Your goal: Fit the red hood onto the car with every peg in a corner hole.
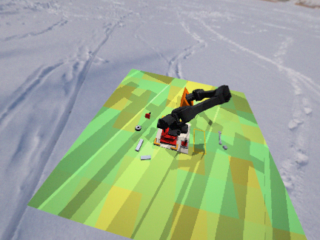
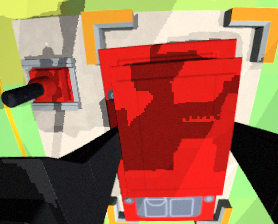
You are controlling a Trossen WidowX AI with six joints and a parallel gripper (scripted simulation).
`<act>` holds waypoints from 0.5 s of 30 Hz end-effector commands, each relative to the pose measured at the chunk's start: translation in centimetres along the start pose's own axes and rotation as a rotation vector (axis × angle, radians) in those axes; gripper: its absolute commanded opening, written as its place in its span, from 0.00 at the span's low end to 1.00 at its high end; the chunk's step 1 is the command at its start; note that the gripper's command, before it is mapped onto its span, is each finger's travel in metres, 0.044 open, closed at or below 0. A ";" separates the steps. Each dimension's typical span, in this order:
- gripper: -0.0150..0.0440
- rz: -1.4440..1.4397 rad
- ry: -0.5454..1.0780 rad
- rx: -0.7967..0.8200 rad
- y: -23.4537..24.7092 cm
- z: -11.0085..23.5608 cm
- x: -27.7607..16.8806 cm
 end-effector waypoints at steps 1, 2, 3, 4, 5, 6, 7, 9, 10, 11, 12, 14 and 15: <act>0.25 -0.003 0.001 0.000 0.0 -0.1 -0.1; 0.25 -0.003 0.001 0.000 0.0 -0.1 -0.1; 0.25 -0.003 0.001 0.001 0.0 -0.2 -0.1; 0.25 -0.003 0.001 0.001 0.0 -0.2 -0.1; 0.25 -0.003 0.001 0.001 0.0 -0.3 -0.1; 0.25 -0.003 0.001 0.001 0.0 -0.3 -0.1; 0.25 -0.003 0.001 0.001 0.0 -0.4 -0.1; 0.25 -0.003 0.001 0.001 0.0 -0.5 -0.1; 0.25 -0.003 0.001 0.001 0.0 -0.5 -0.1; 0.25 -0.003 0.001 0.001 0.0 -0.5 -0.1; 0.25 -0.003 0.001 0.001 0.0 -0.6 -0.1; 0.25 -0.003 0.001 0.001 0.0 -0.7 0.0; 0.25 -0.003 0.001 0.001 0.0 -0.7 0.0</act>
Point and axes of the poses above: the point midway between the two fingers, 35 mm back from their tips, its own z axis back along the fingers, its own y axis across the jaws, x = y × z, the point moved 3 cm from there along z, back along the fingers, and after that the axes turned 3 degrees about -z, right-handed, at the moved point
